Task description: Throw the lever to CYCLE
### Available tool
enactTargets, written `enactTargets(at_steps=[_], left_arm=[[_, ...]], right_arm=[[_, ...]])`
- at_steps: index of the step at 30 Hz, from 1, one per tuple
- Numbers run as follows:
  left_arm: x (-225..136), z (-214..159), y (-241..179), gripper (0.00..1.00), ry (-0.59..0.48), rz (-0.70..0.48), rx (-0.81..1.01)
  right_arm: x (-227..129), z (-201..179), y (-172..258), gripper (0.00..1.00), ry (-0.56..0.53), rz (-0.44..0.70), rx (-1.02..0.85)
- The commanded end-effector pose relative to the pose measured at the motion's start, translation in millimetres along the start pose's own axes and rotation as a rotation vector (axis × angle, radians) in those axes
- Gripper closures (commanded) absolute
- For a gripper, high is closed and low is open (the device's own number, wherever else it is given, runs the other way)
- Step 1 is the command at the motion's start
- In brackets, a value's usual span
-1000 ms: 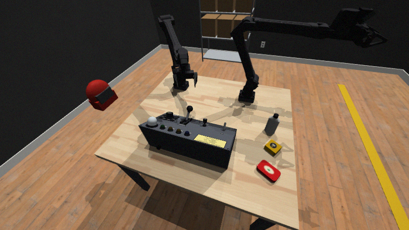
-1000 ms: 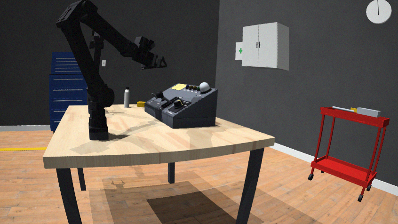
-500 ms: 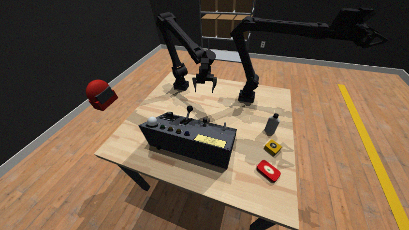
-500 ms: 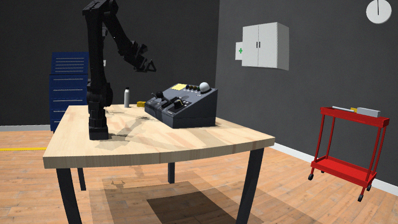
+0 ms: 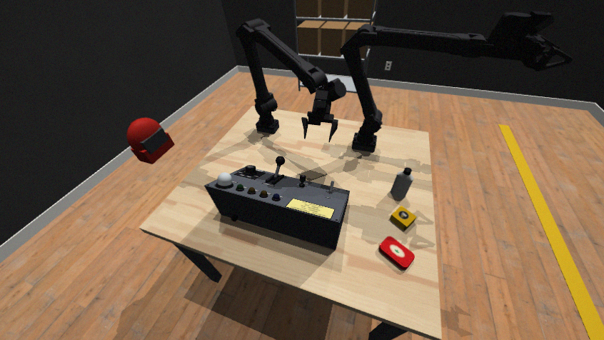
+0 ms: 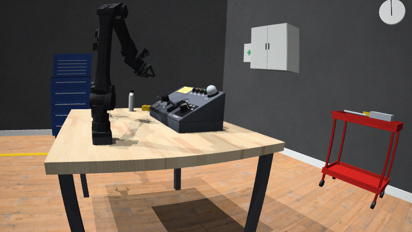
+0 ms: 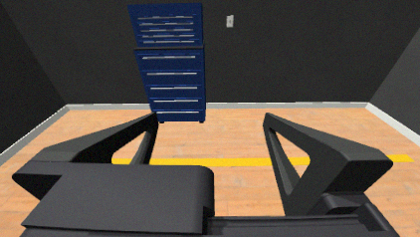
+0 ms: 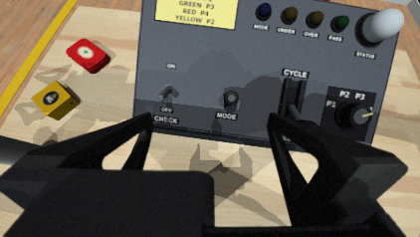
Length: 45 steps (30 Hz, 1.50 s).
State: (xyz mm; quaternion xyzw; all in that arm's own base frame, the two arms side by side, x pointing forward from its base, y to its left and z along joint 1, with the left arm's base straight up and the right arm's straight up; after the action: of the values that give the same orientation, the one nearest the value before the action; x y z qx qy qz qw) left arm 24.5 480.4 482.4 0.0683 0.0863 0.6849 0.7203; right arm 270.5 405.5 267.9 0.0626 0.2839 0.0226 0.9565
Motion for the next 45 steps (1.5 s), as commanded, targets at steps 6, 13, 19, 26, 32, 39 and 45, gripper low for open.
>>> enactTargets(at_steps=[6,13,19,26,32,39,45], left_arm=[[-7,16,9,0.00,-0.028,0.015,-0.009],[-7,16,9,0.00,-0.028,0.015,-0.009],[-7,16,9,0.00,-0.028,0.015,-0.009],[-7,16,9,0.00,-0.028,0.015,-0.009],[-7,16,9,0.00,-0.028,0.015,-0.009],[-7,16,9,0.00,-0.028,0.015,-0.009],[-7,16,9,0.00,-0.028,0.015,-0.009]], right_arm=[[-7,12,50,0.00,0.028,-0.057,0.129],[-17,29,47,0.00,0.017,-0.050,0.172],[-7,18,51,0.00,0.025,-0.065,0.158],[-4,13,51,0.00,0.028,-0.069,0.149],[-4,11,50,0.00,0.029,-0.071,0.135],[-3,8,48,0.00,0.031,-0.071,0.117],[-2,5,48,0.00,0.030,-0.069,0.114]])
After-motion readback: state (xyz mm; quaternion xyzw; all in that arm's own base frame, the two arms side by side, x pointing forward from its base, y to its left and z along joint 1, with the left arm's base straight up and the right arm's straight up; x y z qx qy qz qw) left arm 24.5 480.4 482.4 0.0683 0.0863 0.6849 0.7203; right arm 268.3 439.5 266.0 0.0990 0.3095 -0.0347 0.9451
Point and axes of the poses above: on each arm, the point where the finger pads meet when closed, its own x axis out along the fingers, its own y axis across the jaws, z = x × y, the point moved 7 cm from there along -x, back along the fingers, and after that the axes turned 12 degrees about x, right-handed, at the moved point
